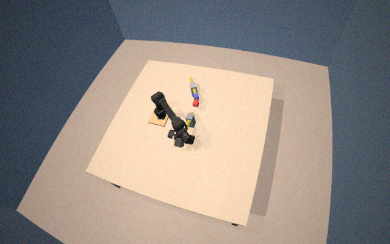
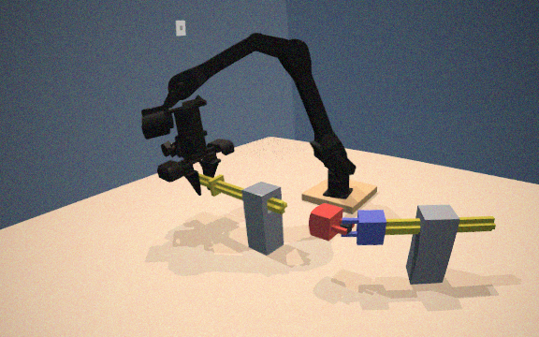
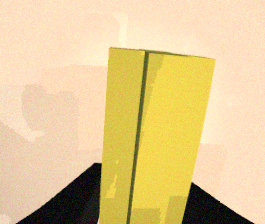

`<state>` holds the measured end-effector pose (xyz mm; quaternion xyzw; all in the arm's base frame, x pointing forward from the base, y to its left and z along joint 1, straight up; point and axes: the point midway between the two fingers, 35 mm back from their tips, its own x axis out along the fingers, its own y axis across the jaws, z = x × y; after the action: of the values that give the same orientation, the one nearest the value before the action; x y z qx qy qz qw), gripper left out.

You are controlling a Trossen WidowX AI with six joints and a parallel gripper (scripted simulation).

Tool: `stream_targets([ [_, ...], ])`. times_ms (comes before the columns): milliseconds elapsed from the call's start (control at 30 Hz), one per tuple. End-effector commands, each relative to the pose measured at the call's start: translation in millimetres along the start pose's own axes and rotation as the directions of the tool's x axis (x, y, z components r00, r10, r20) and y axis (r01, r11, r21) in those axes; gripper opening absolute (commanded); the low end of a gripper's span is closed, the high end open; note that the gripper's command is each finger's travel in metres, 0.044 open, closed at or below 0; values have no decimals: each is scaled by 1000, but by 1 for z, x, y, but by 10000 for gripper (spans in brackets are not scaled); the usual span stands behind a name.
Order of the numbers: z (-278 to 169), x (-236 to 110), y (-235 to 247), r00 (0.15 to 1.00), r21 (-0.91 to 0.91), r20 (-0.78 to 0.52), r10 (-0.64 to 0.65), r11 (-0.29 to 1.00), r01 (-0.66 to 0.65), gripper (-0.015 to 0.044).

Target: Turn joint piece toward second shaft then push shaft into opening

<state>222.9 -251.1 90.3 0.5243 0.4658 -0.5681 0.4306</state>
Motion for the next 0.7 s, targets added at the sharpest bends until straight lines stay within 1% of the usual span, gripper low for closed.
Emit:
stream_targets([
  [0, 1, 1, 0, 1000, 3, 2, -2, 1000, 2, 102],
  [267, 1, 1, 0, 1000, 3, 2, -2, 1000, 2, 102],
  [300, 1, 1, 0, 1000, 3, 2, -2, 1000, 2, 76],
  [367, 1, 1, 0, 1000, 3, 2, -2, 1000, 2, 67],
  [667, 0, 0, 0, 1000, 0, 1, -1, 1000, 1, 67],
])
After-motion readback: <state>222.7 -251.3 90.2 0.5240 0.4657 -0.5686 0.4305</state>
